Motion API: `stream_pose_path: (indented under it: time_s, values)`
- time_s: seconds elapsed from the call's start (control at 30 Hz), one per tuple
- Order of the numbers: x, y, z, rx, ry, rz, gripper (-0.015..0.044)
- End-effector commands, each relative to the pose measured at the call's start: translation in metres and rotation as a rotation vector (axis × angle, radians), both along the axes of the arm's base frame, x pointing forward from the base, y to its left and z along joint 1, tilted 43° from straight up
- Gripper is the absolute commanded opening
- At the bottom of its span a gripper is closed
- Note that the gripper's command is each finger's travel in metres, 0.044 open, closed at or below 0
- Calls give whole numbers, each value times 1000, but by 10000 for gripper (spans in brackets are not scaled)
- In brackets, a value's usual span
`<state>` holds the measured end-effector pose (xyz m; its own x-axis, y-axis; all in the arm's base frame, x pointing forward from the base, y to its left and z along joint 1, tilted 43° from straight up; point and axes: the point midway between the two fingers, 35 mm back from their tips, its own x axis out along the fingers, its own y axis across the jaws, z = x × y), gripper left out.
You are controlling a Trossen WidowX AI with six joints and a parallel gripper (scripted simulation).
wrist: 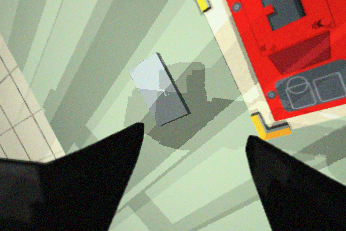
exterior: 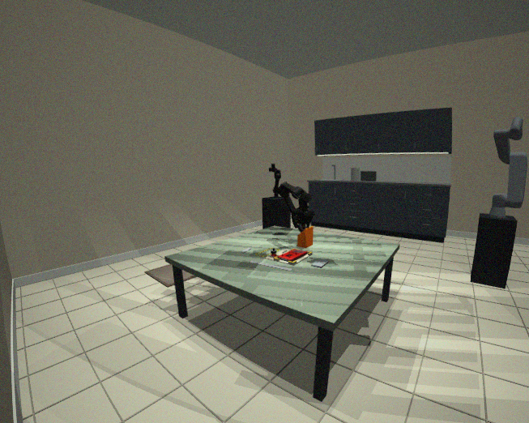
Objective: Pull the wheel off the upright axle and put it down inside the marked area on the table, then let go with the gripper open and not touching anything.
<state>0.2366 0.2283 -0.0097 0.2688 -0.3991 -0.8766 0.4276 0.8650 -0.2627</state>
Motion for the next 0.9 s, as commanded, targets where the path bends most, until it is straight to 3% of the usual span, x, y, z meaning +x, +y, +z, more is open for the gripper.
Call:
stream_pose_path:
  time_s: [0.0, 0.5, 0.87]
  values:
    - [41, -36, 15, -4, -96, -230, 300]
    - [119, -190, 59, -85, -407, -923, 300]
    - [122, -193, 57, -91, -422, -952, 300]
